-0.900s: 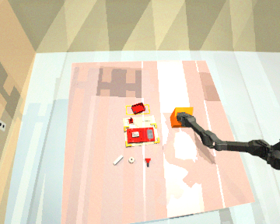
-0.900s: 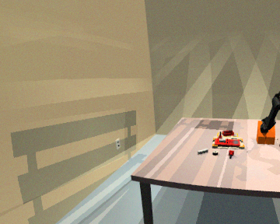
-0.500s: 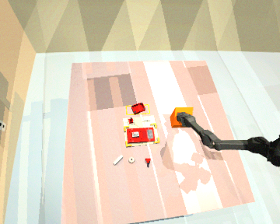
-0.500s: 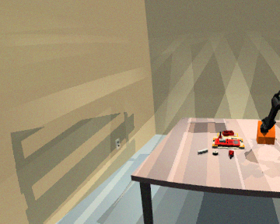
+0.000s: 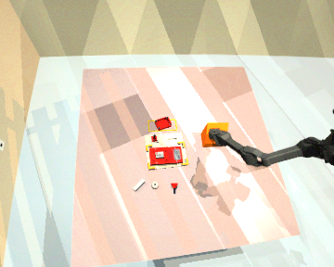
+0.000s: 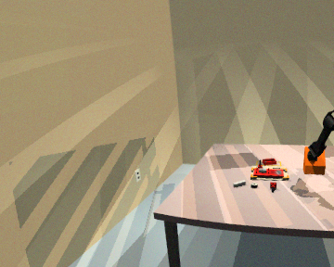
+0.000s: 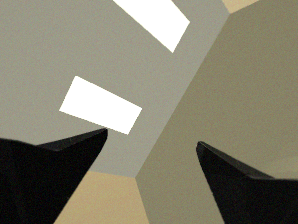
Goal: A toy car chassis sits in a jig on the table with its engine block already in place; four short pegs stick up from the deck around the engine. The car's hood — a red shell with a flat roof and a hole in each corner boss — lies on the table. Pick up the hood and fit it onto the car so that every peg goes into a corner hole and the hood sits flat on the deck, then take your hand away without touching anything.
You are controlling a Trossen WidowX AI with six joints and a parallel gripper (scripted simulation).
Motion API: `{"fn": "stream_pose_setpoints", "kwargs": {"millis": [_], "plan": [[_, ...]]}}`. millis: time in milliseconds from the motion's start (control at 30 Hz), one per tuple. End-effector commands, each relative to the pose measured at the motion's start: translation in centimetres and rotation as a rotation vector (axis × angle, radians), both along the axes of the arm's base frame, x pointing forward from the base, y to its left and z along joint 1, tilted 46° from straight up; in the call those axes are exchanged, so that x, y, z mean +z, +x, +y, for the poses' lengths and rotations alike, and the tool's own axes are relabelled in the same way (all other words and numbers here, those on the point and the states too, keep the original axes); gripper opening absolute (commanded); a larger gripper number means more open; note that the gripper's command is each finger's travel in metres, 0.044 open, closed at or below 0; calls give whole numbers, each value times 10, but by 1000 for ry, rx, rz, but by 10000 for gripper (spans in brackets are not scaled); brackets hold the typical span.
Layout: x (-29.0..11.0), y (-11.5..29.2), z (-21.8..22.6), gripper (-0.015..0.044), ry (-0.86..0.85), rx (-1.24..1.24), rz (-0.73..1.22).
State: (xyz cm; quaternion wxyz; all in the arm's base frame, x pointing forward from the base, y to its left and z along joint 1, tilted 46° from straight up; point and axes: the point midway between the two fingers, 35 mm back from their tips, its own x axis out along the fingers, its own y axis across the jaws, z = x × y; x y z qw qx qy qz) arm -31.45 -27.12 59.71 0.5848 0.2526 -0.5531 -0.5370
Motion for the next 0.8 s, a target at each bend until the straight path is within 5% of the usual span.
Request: {"fn": "stream_pose_setpoints", "kwargs": {"millis": [0, 767], "plan": [[-27, 0, -31, 440, 42, 56, 23], [-184, 65, -182, 440, 217, 376, 158]]}}
